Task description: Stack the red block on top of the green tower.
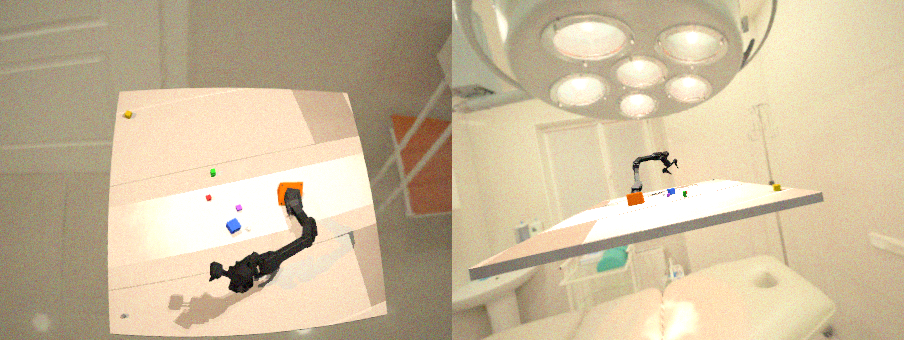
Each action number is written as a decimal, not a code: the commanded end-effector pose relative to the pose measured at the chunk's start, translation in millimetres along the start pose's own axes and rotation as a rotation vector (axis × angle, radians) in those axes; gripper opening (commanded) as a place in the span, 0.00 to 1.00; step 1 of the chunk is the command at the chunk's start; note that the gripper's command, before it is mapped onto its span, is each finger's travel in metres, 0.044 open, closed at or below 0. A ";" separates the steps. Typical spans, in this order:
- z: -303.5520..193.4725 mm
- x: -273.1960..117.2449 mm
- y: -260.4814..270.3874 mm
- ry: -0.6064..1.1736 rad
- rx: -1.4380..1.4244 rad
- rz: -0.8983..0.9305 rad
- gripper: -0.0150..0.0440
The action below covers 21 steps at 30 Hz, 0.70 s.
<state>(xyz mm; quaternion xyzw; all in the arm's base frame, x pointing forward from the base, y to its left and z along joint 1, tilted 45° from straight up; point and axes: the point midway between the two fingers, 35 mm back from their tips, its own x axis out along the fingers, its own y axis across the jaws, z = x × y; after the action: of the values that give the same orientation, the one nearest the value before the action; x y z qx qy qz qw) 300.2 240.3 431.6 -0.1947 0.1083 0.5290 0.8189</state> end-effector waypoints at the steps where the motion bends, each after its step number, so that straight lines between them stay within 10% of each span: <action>1: -45.4 18.6 -27.0 0.114 0.079 -0.012 1.00; 21: -308.1 32.1 -109.6 0.538 0.634 0.097 1.00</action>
<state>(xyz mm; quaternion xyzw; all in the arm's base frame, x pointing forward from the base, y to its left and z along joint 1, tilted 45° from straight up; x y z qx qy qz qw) 420.7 110.8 188.2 -0.0835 0.4559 0.4439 0.7669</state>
